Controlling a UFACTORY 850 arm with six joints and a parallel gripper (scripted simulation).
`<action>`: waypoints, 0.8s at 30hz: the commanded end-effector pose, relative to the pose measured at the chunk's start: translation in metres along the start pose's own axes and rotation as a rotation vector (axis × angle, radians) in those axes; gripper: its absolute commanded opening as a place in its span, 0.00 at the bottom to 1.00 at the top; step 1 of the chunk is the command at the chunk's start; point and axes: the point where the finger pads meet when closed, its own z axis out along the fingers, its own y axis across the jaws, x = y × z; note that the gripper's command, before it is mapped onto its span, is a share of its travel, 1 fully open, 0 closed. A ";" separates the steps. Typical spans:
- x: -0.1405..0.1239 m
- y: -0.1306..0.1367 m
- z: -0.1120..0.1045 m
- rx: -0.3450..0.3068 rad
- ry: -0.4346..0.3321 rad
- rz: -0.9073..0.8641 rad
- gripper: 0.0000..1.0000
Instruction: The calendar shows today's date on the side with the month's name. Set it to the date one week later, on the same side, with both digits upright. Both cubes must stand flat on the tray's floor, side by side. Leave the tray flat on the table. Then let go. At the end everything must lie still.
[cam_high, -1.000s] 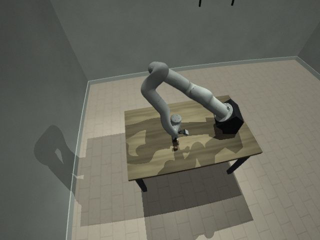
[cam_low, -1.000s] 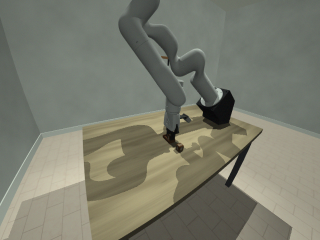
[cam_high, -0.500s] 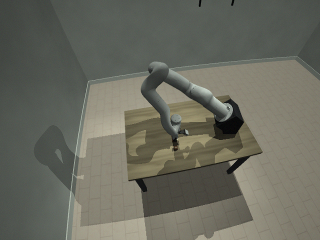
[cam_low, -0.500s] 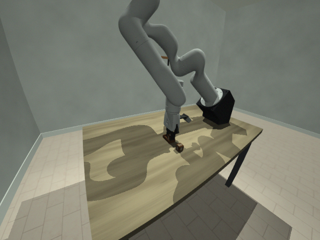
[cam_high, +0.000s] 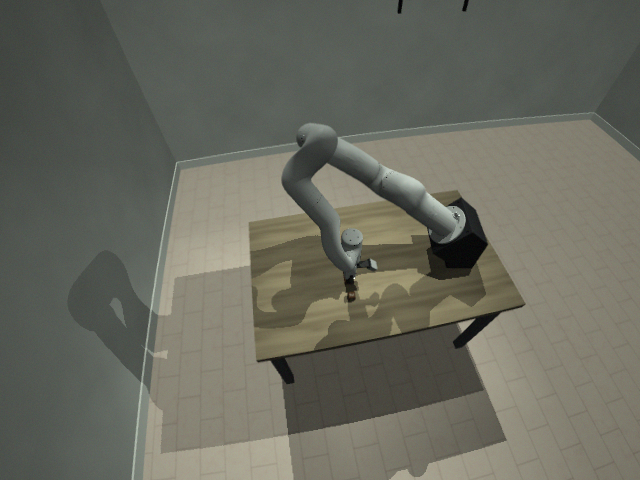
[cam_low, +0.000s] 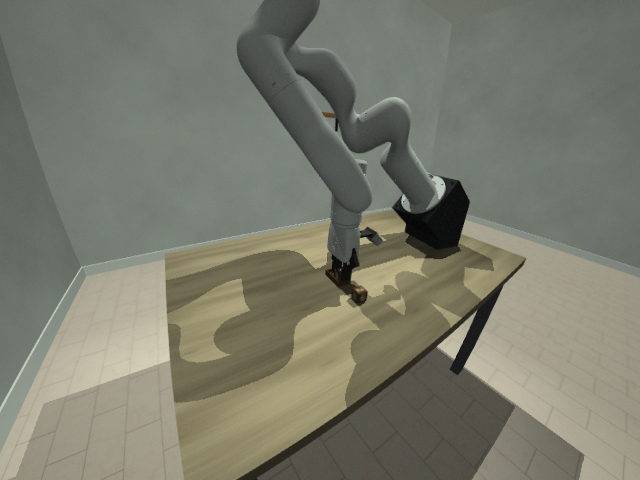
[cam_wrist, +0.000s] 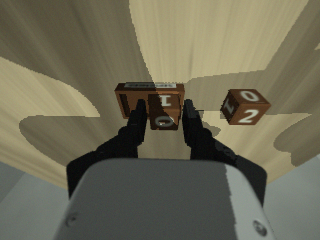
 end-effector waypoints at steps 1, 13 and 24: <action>0.000 0.000 0.000 0.000 0.000 0.000 0.49; 0.000 0.000 -0.019 0.000 -0.001 0.000 0.49; 0.000 0.000 -0.074 0.000 -0.001 0.000 0.49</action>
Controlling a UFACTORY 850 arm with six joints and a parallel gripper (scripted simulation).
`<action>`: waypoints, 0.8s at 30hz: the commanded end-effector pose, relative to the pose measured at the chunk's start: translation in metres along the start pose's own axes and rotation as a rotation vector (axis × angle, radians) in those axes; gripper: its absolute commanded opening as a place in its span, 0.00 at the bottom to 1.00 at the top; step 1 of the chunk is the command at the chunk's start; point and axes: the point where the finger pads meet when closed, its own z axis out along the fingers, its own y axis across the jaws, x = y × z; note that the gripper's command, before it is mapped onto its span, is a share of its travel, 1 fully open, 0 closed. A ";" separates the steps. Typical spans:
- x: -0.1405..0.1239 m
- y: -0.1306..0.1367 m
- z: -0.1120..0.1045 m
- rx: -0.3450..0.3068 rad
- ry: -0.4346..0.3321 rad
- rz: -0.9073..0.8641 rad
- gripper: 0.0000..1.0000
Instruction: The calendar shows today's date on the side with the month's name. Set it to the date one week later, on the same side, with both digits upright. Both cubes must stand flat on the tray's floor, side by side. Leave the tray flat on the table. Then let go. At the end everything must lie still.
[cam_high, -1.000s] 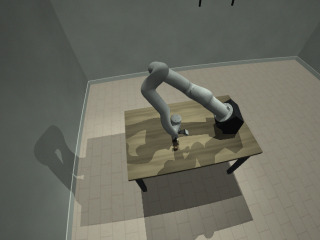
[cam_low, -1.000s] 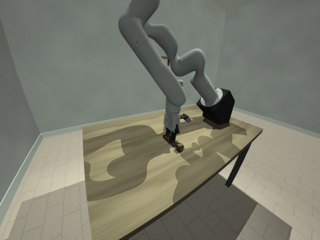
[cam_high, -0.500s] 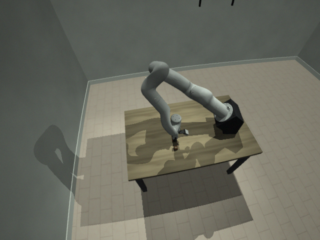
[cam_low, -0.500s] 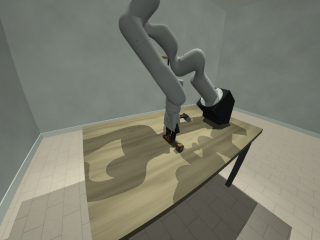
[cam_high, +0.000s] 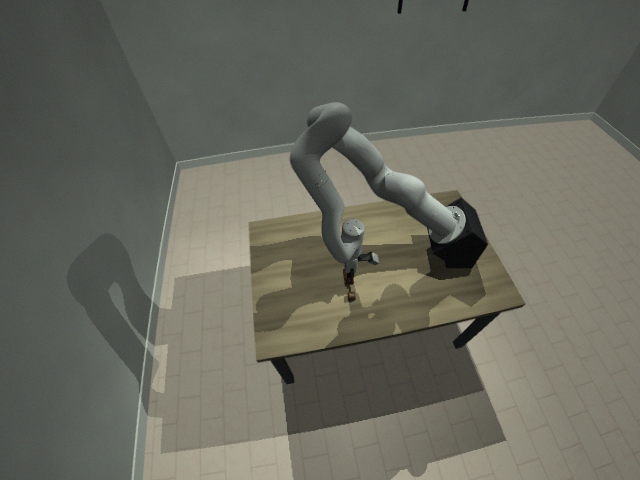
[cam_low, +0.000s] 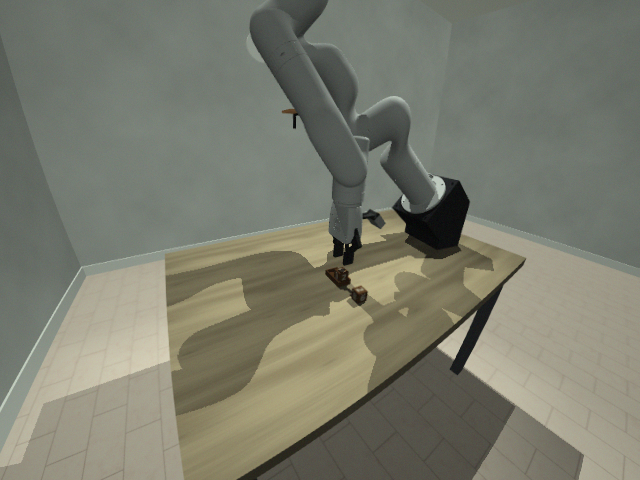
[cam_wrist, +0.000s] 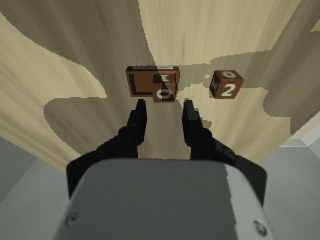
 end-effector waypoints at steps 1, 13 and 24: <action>-0.001 0.000 -0.023 0.009 0.004 -0.002 0.49; -0.001 0.000 -0.036 0.009 0.004 -0.002 1.00; -0.001 0.000 -0.036 0.009 0.004 -0.002 1.00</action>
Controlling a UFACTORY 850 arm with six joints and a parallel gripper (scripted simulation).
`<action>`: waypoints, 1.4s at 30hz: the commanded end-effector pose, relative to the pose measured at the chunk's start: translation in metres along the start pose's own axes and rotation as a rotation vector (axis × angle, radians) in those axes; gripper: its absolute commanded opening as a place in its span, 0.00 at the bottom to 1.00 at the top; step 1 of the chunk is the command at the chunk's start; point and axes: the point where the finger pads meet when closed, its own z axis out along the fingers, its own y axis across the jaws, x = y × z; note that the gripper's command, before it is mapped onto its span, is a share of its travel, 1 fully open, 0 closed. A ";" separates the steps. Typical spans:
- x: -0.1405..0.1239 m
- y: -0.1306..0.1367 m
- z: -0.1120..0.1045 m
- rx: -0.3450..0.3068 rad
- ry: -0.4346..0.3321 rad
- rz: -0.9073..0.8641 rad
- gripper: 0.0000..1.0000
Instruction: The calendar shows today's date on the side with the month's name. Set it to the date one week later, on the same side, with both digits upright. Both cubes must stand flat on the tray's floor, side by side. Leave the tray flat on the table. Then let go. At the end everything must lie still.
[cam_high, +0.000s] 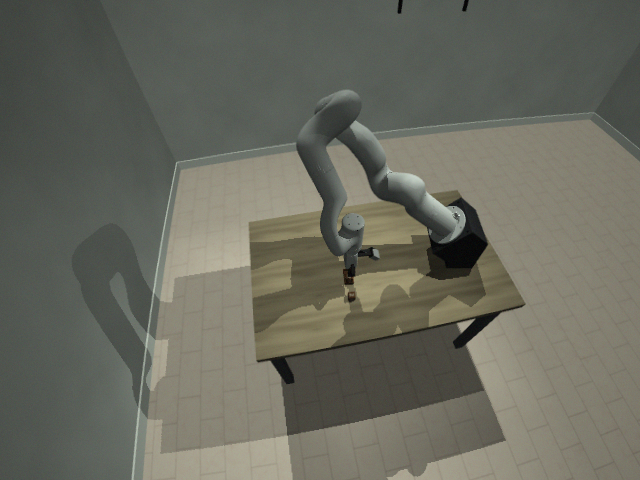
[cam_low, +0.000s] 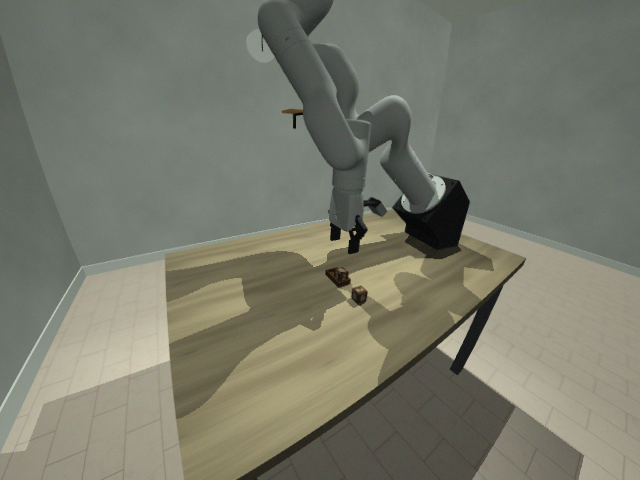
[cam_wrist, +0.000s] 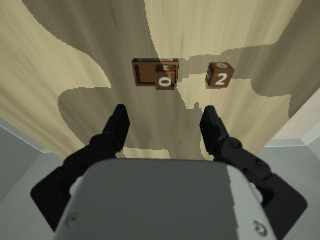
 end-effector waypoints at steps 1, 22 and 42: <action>0.000 0.000 0.000 0.000 -0.001 0.000 1.00; -0.003 0.015 0.003 -0.001 0.001 0.273 1.00; -0.005 0.049 0.011 0.000 0.003 0.865 1.00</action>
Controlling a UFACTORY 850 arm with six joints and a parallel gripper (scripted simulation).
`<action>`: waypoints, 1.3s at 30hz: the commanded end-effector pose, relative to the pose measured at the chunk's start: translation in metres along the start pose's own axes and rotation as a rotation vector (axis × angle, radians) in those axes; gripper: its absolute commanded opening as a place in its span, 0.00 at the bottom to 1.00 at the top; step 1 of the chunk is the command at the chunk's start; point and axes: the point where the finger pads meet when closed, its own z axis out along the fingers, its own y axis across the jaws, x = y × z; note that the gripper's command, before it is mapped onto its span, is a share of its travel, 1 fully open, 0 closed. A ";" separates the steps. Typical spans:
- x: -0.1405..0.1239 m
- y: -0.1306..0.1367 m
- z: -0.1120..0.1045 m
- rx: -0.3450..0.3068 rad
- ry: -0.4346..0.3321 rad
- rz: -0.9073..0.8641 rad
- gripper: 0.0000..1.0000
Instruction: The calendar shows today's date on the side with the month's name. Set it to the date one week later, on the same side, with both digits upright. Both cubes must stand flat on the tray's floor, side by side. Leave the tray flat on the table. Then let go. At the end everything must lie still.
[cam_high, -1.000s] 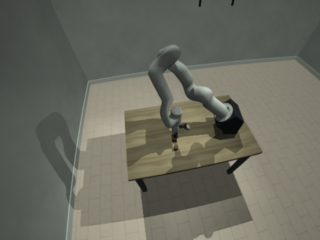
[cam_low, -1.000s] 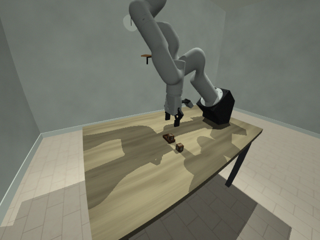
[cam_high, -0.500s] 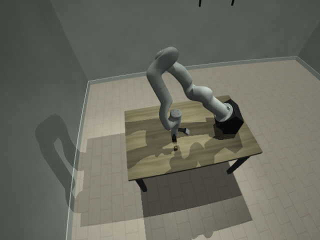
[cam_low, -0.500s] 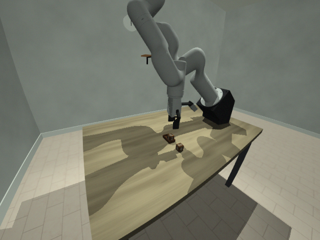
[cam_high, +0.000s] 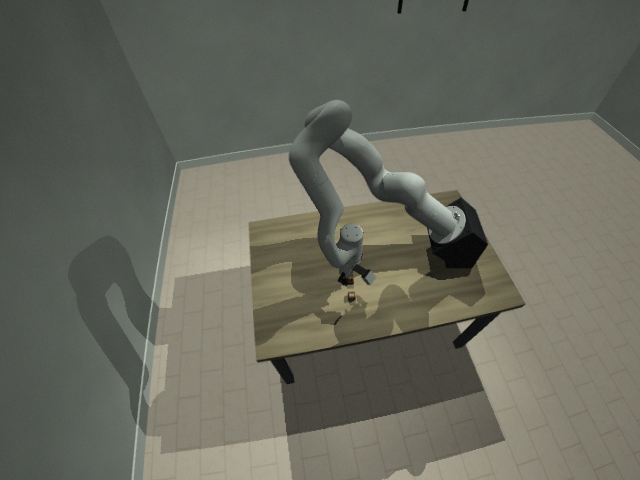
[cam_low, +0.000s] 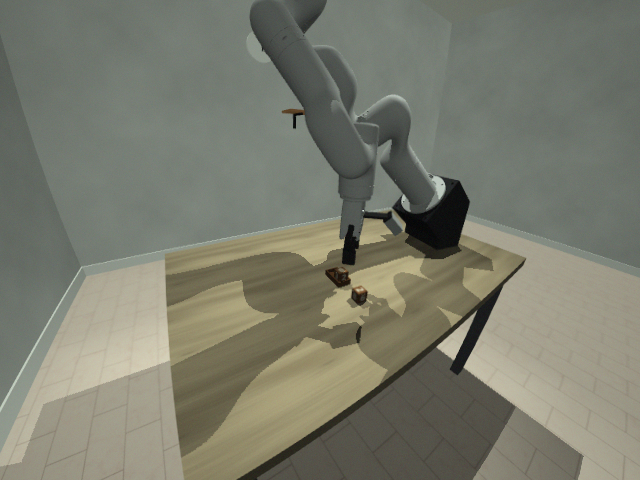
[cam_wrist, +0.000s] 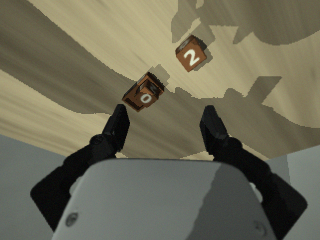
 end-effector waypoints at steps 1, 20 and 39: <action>0.006 0.008 0.002 -0.018 -0.012 0.173 1.00; 0.031 0.031 0.009 -0.022 -0.008 0.727 1.00; 0.036 0.035 0.010 -0.024 -0.008 0.830 0.49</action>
